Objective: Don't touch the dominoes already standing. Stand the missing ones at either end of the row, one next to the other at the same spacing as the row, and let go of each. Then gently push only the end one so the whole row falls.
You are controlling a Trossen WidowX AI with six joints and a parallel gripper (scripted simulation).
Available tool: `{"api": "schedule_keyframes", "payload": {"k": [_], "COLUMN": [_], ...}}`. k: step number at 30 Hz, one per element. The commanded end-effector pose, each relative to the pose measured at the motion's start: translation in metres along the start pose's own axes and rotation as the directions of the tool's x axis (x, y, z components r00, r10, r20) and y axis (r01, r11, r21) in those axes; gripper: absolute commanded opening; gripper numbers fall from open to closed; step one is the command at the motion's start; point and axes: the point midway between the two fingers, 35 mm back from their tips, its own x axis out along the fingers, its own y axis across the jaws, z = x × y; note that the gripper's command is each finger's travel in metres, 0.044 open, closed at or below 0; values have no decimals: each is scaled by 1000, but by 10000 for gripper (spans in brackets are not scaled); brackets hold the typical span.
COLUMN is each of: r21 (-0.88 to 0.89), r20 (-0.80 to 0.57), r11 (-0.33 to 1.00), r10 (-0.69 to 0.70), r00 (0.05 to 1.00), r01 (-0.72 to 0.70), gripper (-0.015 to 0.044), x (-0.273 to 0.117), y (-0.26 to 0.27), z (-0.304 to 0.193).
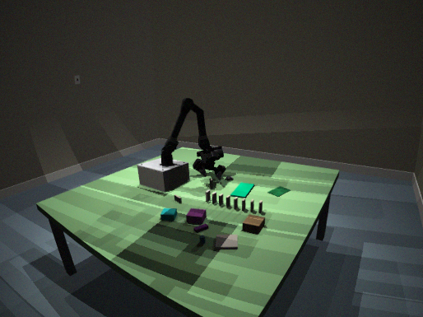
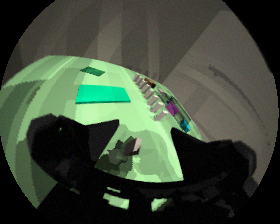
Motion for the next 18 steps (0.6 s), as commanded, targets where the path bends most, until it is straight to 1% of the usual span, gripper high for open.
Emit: {"api": "schedule_keyframes", "payload": {"k": [1, 5, 7, 9, 11, 12, 14, 18], "r21": [-337, -472, -492, -492, -487, -479, -444, -443], "r20": [-320, -529, -613, -668, -723, -746, -776, -795], "r11": [923, 763, 654, 555, 421, 350, 257, 93], "r10": [73, 156, 208, 253, 297, 322, 368, 420], "r00": [945, 834, 762, 700, 623, 583, 512, 438], "r01": [-186, -442, -574, -670, -765, -805, -858, -892], "gripper": [440, 440, 440, 440, 440, 440, 440, 440], "x": [11, 8, 4, 0, -4, -7, -13, -20], "y": [6, 6, 4, 1, -7, -12, -21, -30], "z": [5, 12, 18, 25, 31, 34, 41, 48]}}
